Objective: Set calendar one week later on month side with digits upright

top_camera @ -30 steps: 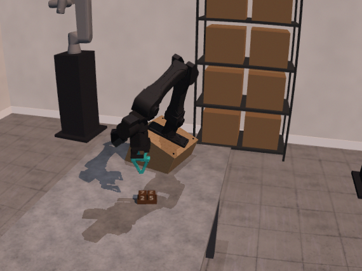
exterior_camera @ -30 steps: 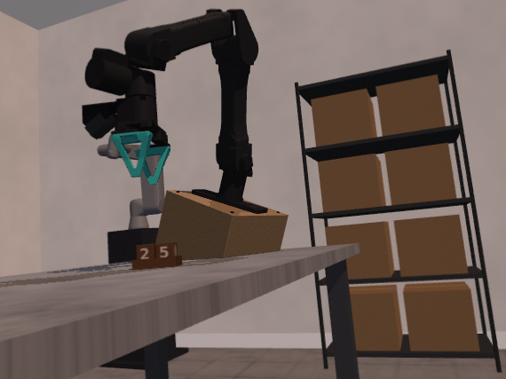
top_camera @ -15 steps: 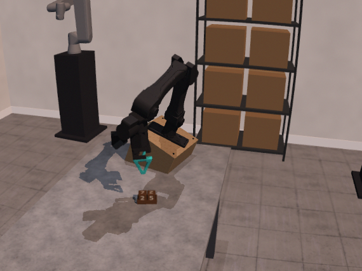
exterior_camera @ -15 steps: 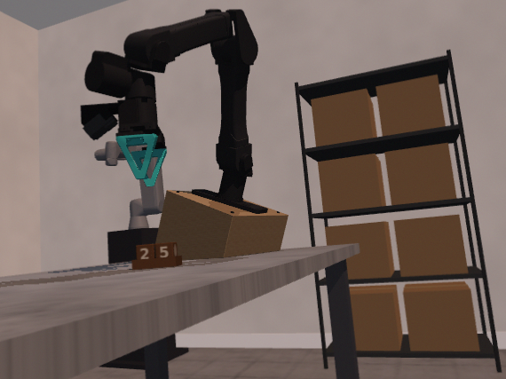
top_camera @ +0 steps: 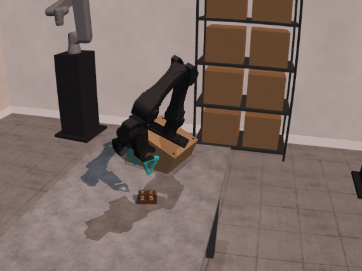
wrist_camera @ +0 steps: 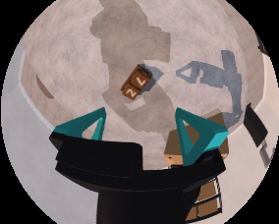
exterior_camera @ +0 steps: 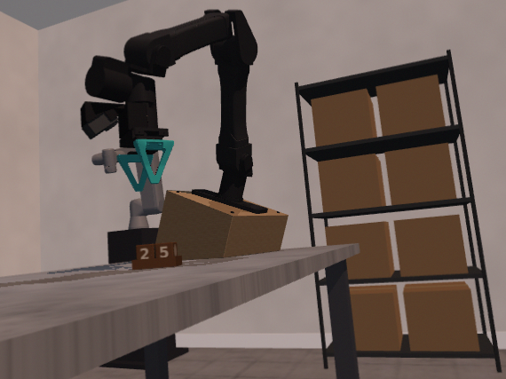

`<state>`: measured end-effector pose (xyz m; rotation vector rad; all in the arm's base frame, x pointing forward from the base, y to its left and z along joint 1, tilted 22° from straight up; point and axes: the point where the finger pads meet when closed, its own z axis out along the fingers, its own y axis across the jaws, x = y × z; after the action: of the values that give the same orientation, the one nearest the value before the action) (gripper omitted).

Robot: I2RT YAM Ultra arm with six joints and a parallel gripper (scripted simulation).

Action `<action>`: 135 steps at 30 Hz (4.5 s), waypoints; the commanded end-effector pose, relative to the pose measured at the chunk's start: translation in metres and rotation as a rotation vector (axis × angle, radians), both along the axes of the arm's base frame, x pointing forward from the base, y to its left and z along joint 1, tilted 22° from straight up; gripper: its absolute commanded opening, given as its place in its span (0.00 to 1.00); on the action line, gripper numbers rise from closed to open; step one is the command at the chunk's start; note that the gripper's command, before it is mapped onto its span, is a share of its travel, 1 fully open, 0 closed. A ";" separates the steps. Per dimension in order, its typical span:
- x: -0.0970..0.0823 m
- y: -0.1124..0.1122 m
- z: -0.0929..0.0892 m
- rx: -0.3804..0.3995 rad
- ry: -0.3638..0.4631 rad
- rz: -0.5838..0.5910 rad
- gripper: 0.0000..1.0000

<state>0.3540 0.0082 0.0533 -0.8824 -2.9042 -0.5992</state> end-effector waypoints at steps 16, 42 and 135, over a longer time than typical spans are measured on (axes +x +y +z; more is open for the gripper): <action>0.006 0.001 -0.007 -0.061 -0.278 0.629 1.00; 0.007 0.007 -0.020 -0.123 -0.587 1.404 1.00; 0.008 0.016 -0.043 -0.199 -0.950 2.327 0.47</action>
<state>0.3578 0.0258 0.0075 2.8636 -1.9858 -0.2773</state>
